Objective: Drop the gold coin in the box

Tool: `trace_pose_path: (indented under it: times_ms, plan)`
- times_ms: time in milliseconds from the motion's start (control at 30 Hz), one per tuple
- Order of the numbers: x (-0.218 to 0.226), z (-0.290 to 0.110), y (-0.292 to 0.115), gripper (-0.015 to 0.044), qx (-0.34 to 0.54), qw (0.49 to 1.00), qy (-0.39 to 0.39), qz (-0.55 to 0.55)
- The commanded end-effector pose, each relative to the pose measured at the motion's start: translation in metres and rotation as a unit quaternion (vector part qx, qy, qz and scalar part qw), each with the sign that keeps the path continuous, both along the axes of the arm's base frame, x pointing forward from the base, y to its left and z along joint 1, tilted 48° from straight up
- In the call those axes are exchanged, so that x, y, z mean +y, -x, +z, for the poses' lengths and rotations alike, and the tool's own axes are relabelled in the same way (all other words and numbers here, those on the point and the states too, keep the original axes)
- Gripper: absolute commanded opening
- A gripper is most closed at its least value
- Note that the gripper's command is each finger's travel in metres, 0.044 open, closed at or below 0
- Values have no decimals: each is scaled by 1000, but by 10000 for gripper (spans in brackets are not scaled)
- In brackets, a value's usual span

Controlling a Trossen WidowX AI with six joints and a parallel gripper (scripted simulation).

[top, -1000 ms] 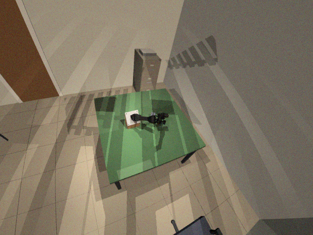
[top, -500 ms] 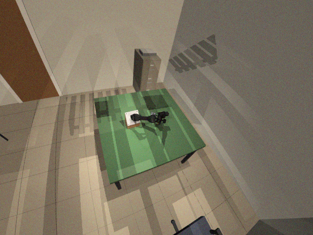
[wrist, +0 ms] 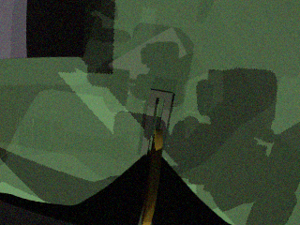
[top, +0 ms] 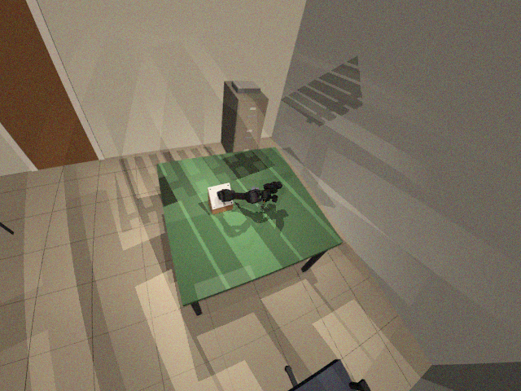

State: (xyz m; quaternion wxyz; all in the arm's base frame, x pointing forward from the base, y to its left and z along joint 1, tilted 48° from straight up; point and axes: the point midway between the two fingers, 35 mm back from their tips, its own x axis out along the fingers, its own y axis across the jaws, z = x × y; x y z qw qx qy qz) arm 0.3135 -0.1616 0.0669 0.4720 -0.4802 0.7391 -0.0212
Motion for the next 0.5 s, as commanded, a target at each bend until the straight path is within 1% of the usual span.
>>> trace_pose_path:
  times_ms: [0,333,467]
  plan:
    - [5,8,-3,0,-5,1000,2,-2]
    - [23,26,-2,0,-5,1000,4,-2]
    - [24,28,-3,0,3,1000,3,5]
